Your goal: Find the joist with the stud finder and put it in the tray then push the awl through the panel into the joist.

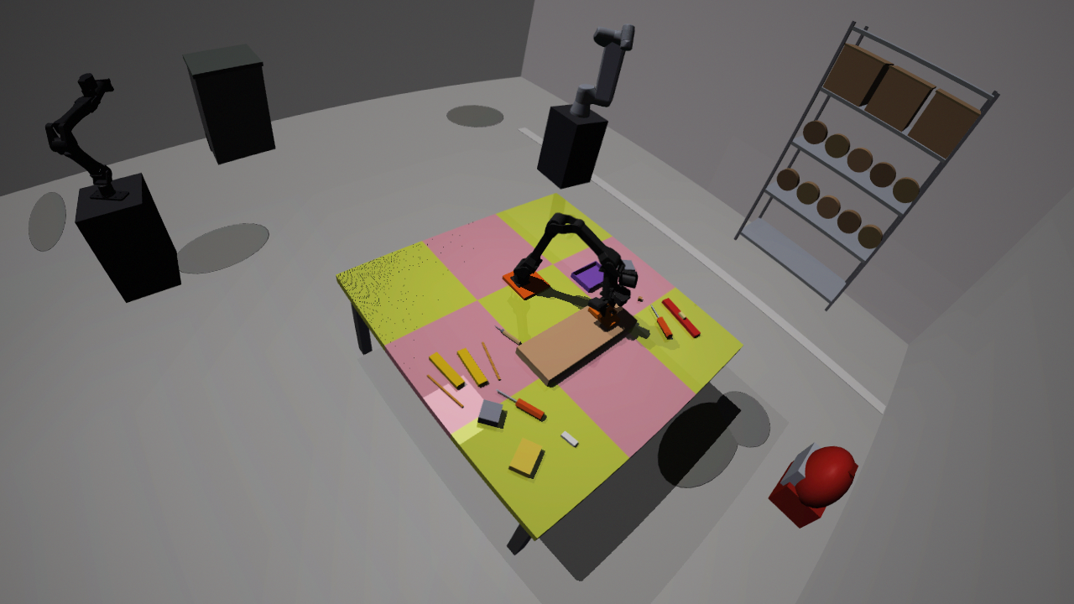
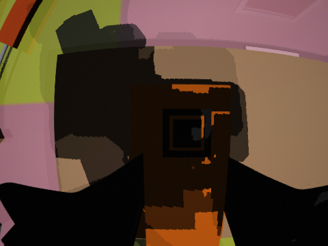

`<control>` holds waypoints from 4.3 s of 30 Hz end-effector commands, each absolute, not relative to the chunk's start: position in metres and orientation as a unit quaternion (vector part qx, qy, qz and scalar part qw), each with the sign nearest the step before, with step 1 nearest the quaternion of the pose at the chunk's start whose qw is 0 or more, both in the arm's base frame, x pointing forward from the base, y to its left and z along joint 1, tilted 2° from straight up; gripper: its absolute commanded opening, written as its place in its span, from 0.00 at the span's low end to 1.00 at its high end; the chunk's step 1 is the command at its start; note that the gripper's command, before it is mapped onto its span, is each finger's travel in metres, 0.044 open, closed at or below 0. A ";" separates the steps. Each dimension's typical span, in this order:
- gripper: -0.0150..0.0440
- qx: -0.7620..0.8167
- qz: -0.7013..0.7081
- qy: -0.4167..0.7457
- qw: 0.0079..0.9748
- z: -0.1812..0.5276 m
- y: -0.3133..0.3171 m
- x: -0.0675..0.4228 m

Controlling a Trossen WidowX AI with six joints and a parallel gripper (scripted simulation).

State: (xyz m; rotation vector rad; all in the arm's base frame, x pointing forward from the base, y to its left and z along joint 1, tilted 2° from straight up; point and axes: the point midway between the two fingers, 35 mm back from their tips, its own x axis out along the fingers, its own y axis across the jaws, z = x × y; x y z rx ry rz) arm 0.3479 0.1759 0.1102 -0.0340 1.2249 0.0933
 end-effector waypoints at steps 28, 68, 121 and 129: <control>0.25 -0.014 0.047 0.575 0.816 0.112 0.225 0.343; 0.25 -0.020 0.043 0.575 0.817 0.108 0.085 0.355; 0.25 -0.028 0.037 0.575 0.817 0.106 -0.101 0.371; 0.25 -0.029 0.037 0.575 0.817 0.107 -0.128 0.374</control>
